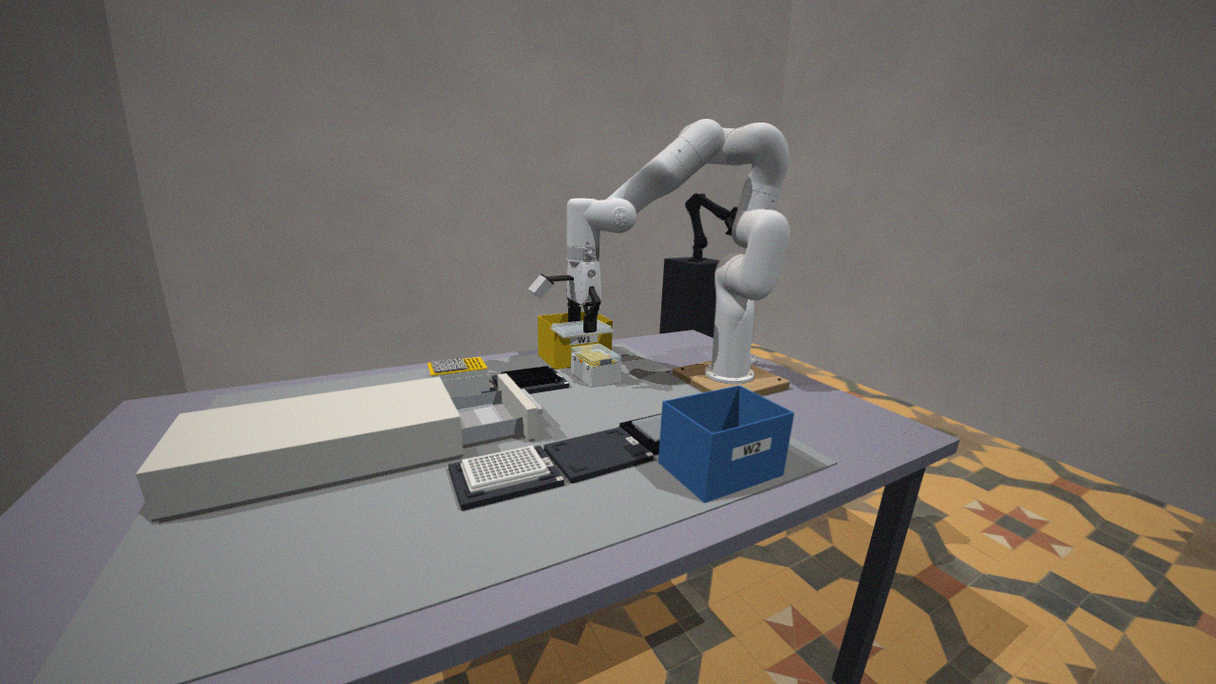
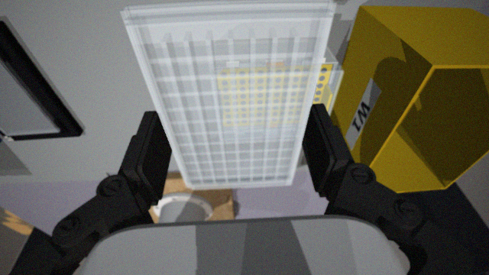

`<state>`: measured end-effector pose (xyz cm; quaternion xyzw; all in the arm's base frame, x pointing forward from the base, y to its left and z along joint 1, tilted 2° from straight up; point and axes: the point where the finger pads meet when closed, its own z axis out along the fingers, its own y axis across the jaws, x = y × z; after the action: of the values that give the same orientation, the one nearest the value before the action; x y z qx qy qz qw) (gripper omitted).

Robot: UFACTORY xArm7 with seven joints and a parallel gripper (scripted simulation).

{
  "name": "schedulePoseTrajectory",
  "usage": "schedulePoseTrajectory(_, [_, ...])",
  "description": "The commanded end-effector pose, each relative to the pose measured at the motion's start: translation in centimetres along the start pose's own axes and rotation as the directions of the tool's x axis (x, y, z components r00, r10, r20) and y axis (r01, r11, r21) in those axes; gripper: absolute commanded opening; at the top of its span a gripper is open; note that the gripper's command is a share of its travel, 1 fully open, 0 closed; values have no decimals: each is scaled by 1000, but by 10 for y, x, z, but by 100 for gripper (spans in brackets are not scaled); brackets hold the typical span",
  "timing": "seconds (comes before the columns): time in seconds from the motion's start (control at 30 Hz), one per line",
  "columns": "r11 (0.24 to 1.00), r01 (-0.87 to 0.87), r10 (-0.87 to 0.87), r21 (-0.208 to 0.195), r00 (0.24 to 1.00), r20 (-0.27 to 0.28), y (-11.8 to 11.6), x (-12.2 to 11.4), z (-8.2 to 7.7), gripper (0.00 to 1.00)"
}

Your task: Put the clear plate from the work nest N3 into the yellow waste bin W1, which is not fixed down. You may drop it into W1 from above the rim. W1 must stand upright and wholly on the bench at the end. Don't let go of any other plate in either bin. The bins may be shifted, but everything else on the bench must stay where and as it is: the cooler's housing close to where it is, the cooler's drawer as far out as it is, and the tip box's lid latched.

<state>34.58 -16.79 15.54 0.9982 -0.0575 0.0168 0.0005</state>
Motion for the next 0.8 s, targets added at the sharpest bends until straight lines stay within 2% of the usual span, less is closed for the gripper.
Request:
schedulePoseTrajectory(0.0, [1000, 0, 0, -1, 1000, -4, 14, -3, -1, 0])
schedulePoseTrajectory(0.77, [1000, 0, 0, -1, 1000, -4, 62, -20, -1, 0])
